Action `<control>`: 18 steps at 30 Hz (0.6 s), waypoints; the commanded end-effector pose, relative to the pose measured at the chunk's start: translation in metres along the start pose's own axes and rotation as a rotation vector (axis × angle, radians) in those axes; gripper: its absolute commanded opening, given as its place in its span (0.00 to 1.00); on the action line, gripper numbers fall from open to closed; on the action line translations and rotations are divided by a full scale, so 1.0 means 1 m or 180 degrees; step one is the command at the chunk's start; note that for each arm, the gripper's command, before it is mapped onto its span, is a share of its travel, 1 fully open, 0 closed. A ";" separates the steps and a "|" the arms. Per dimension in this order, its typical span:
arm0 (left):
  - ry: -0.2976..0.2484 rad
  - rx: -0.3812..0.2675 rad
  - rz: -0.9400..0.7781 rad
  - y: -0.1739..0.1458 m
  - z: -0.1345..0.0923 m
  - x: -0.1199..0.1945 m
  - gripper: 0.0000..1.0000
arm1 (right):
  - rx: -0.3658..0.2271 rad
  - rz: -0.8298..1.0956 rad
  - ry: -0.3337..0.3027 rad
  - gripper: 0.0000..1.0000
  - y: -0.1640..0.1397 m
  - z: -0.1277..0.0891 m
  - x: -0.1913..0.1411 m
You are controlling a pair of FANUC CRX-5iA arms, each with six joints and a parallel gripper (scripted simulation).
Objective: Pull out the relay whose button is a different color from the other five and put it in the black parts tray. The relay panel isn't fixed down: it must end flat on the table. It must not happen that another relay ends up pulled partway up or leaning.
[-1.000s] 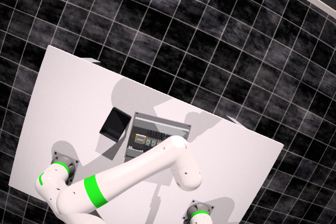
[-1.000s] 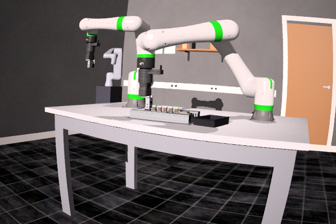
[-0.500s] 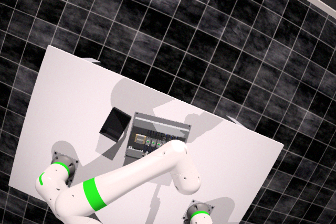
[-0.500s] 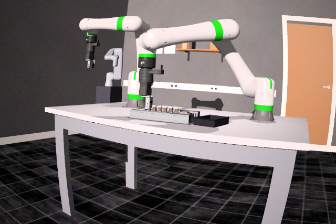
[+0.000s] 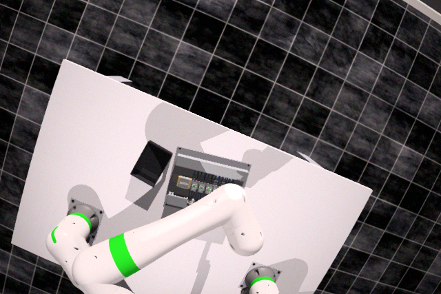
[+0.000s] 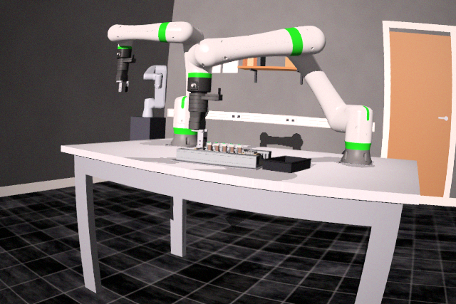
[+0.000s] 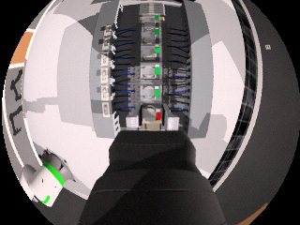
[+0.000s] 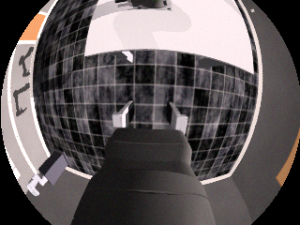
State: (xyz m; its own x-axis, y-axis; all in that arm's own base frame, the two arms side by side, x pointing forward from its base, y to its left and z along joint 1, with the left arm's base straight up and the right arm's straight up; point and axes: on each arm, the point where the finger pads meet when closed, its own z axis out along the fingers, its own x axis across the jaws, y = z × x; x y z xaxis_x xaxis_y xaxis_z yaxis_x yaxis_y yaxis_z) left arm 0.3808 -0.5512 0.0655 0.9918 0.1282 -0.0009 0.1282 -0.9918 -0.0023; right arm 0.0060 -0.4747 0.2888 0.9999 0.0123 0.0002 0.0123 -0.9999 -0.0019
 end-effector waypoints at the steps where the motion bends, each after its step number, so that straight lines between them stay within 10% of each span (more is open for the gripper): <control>1: 0.0003 -0.0007 0.0000 0.001 -0.002 0.000 0.00 | -0.0006 0.0000 -0.0001 1.00 0.000 -0.001 0.000; 18: 0.0003 -0.0007 0.0000 0.001 -0.013 0.000 0.00 | -0.0006 0.0000 -0.0001 1.00 0.000 -0.001 0.000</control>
State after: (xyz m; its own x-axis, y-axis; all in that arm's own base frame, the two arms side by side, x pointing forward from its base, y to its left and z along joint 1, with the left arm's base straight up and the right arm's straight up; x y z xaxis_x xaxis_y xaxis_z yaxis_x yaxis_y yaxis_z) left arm 0.3807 -0.5514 0.0777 0.9918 0.1282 -0.0006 0.1282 -0.9918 -0.0018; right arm 0.0060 -0.4747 0.2888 0.9999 0.0123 0.0002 0.0123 -0.9999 -0.0019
